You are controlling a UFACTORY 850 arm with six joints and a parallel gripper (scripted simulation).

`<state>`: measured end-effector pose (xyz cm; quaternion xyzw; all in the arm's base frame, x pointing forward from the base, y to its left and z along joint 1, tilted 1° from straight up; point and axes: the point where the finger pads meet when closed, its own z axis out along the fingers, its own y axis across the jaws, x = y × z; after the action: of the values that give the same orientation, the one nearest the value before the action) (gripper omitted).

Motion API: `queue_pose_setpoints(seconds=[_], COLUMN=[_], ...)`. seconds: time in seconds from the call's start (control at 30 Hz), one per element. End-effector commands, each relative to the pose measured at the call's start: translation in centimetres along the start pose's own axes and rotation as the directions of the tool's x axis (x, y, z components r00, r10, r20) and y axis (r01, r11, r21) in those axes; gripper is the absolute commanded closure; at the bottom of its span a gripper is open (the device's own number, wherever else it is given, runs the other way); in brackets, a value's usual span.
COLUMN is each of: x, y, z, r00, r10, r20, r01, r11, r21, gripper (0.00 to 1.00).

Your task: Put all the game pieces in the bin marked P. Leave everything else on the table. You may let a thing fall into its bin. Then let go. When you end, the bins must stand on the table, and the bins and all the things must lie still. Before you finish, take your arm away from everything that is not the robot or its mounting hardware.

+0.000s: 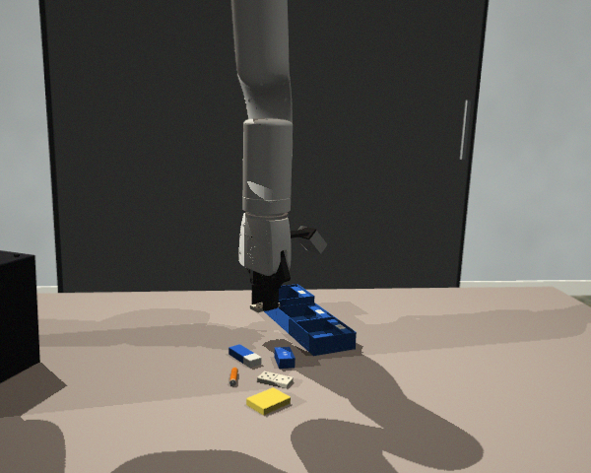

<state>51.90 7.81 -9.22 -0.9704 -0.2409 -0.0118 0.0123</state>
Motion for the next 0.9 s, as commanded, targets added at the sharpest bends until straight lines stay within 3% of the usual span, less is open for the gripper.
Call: queue_pose_setpoints(seconds=[0.0, 0.57, 0.87], x=[0.1, 0.1, 3.5], y=[0.0, 0.0, -2.4], z=[-0.2, -0.9, -0.9], r00=[1.0, 1.0, 1.0], r10=[0.0, 0.0, 0.0], r20=[0.007, 0.007, 0.007], r01=[0.0, 0.0, 0.0], r11=[1.0, 1.0, 1.0], r21=[-0.006, -0.006, -0.006], gripper=[1.0, 1.0, 1.0])
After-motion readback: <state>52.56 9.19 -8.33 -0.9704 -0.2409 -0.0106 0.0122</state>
